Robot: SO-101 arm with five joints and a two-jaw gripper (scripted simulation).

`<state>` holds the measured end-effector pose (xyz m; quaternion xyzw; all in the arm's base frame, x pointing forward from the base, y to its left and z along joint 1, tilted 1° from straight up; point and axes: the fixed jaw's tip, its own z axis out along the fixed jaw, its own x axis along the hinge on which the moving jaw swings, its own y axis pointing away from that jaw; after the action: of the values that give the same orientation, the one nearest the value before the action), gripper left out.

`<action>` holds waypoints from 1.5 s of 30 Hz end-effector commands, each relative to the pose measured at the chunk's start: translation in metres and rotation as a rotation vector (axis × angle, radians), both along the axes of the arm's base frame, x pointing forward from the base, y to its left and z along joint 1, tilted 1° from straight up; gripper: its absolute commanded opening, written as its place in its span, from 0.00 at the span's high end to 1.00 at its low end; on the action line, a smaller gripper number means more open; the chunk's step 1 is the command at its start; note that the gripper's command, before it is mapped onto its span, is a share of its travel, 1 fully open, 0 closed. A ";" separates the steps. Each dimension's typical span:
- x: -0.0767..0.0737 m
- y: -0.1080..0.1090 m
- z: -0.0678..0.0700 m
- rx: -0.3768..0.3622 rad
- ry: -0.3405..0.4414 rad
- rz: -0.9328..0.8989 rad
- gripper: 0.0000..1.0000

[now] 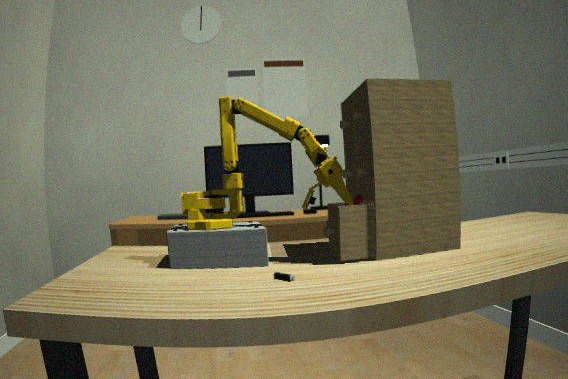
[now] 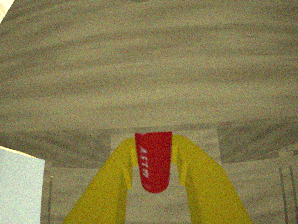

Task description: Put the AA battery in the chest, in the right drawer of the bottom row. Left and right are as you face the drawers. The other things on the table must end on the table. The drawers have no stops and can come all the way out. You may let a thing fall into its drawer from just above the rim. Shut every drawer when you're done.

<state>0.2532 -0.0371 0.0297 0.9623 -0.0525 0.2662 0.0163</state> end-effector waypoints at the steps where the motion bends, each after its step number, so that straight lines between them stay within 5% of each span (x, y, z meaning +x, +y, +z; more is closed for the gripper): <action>1: -0.004 0.004 -0.006 0.009 0.021 0.004 0.94; 45: -0.003 0.004 0.001 0.011 0.021 -0.001 0.75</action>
<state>0.2524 -0.0370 0.0293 0.9630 -0.0532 0.2637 0.0159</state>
